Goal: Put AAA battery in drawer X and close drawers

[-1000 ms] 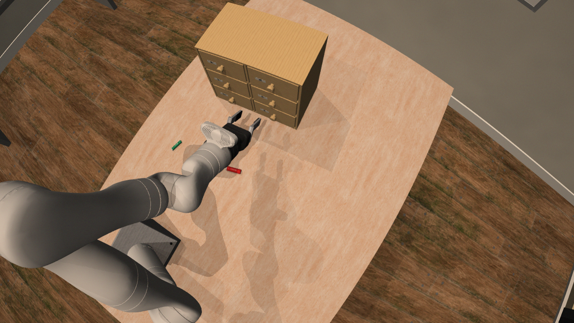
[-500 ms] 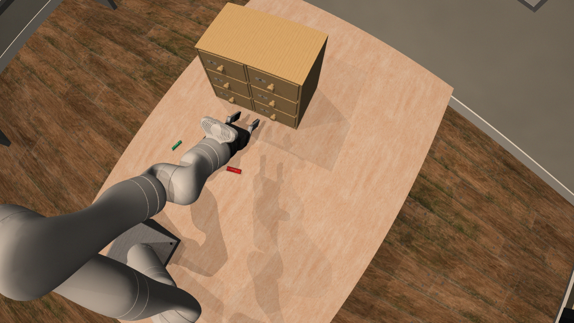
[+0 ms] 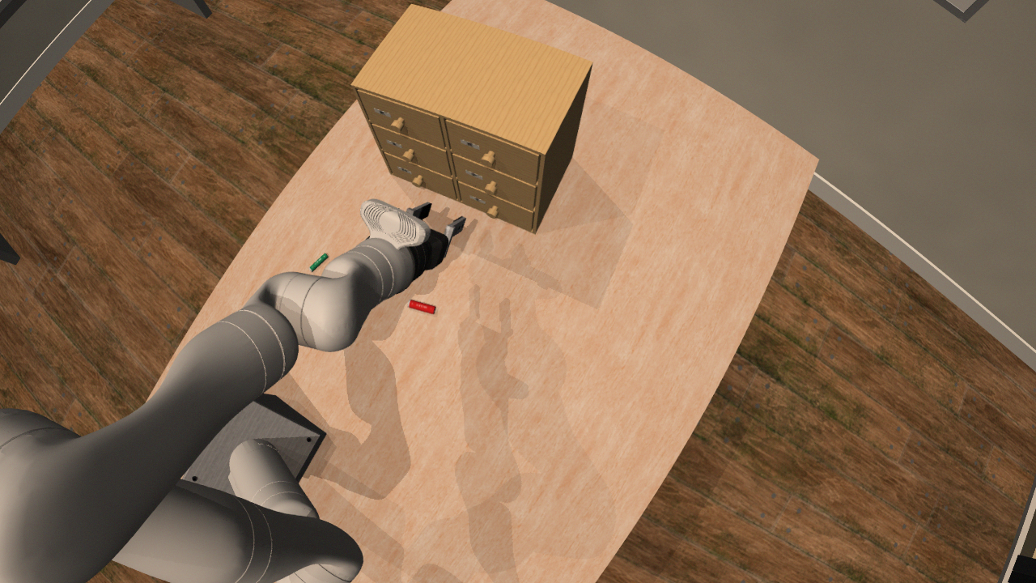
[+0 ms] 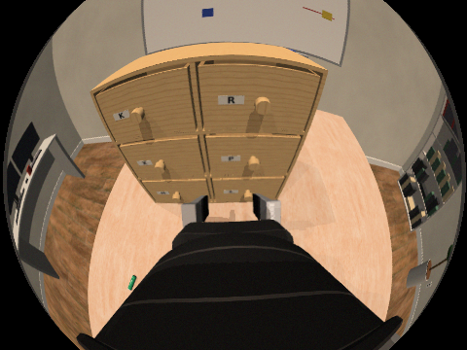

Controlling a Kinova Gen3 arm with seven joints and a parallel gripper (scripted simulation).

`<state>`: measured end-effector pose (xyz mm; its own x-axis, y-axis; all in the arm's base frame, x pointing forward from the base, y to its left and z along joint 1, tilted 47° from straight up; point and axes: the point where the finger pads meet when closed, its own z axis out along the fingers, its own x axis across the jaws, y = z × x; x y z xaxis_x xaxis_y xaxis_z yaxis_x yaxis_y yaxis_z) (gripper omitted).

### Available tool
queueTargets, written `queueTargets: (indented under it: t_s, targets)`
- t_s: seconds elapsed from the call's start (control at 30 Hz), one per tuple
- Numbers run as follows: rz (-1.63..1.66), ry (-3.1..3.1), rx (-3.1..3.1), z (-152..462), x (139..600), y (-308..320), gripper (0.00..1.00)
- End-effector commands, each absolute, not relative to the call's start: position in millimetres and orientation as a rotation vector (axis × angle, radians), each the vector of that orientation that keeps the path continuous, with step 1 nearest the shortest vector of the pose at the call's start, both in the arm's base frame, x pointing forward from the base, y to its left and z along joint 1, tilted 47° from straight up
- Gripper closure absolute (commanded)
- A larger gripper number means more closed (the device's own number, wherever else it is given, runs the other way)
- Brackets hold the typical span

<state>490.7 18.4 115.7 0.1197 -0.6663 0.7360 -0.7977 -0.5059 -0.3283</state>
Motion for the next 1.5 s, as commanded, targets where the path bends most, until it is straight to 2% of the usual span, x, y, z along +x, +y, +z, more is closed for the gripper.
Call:
queueTargets:
  t_s: [0.0, 1.47]
  targets:
    - [1.325, -1.487, 2.242, 119.0, 493.2, 27.2, 0.00]
    - [1.009, -1.569, 2.043, 141.0, 471.8, 47.1, 0.00]
